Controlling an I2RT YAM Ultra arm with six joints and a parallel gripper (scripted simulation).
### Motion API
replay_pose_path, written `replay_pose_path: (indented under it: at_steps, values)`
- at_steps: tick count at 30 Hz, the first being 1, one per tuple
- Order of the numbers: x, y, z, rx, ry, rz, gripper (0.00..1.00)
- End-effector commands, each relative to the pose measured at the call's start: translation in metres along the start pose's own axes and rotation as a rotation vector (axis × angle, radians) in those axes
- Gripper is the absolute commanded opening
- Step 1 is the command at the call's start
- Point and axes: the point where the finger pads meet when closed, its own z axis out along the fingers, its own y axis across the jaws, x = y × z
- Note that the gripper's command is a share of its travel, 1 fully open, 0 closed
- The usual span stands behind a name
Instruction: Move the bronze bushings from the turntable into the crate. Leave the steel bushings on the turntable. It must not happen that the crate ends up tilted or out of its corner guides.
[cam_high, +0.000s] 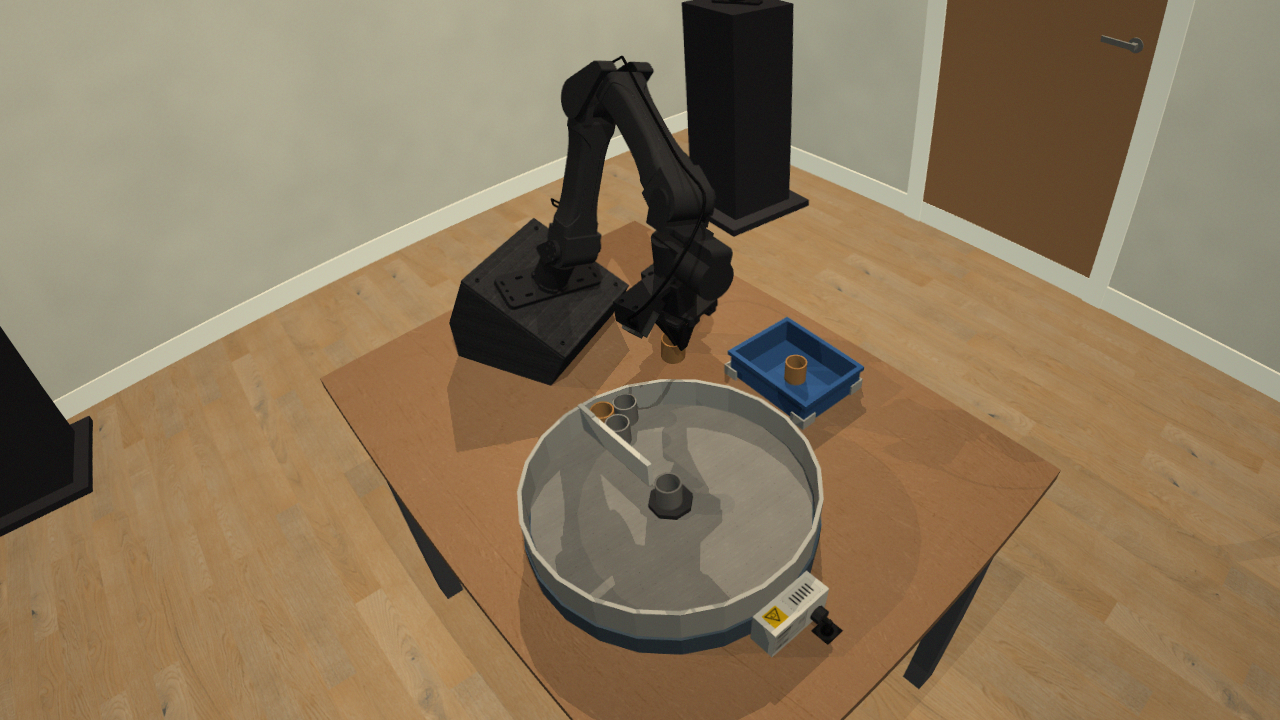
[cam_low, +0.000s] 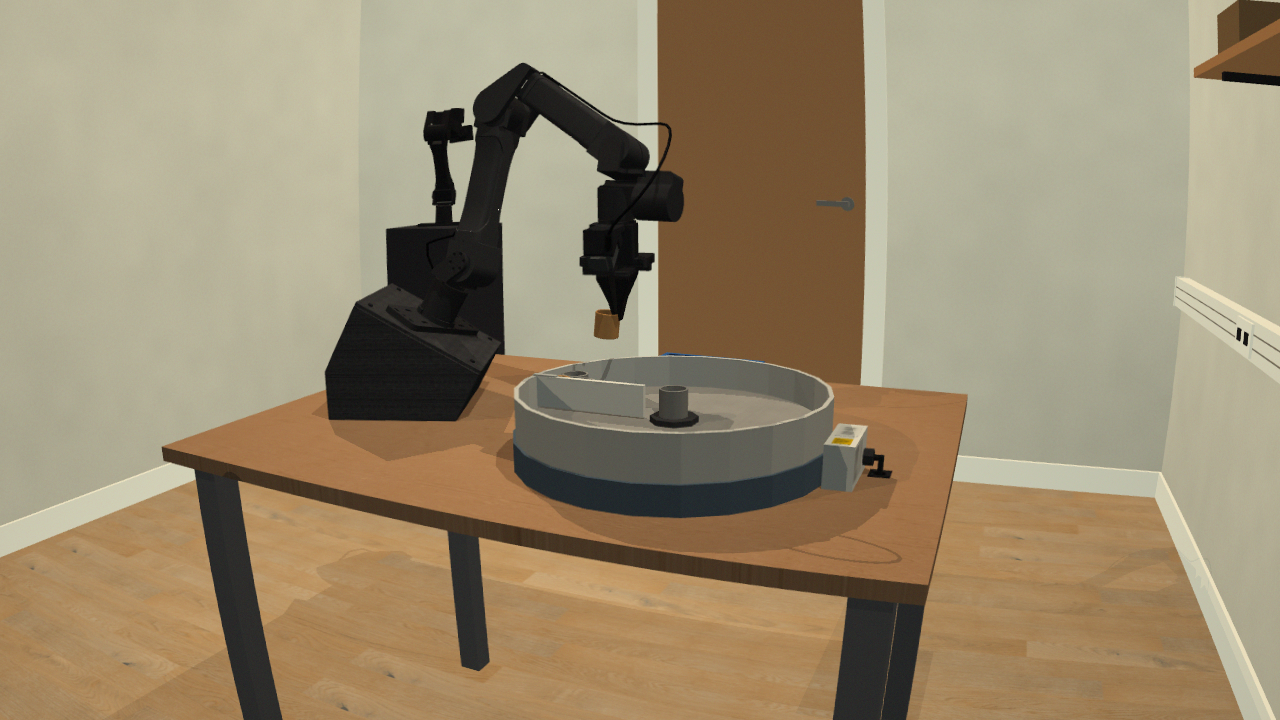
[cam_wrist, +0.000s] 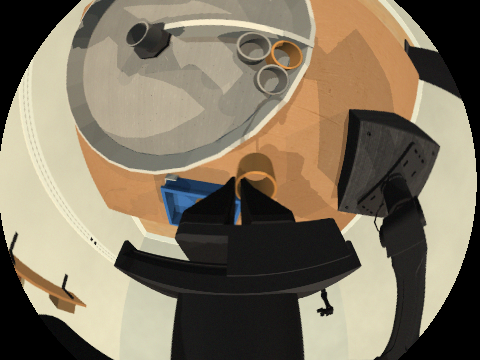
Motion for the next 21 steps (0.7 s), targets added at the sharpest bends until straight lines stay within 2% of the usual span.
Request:
replay_pose_path:
  at_steps: [1, 6, 7, 8, 9, 15, 17, 21]
  values:
    - [0.001, 0.016, -0.016, -0.052, -0.069, 0.019, 0.00]
    - [0.030, 0.026, -0.015, -0.062, -0.063, -0.017, 0.00]
    - [0.036, 0.026, -0.012, -0.049, -0.061, -0.021, 0.00]
    - [0.041, 0.025, -0.004, -0.015, -0.058, -0.023, 0.00]
    - [0.047, 0.026, -0.004, -0.011, -0.058, -0.030, 0.00]
    - [0.086, 0.035, -0.002, -0.003, -0.057, -0.078, 0.00]
    - [0.086, 0.035, -0.002, -0.003, -0.057, -0.078, 0.00]
    - [0.112, 0.043, -0.001, -0.003, -0.057, -0.111, 0.00]
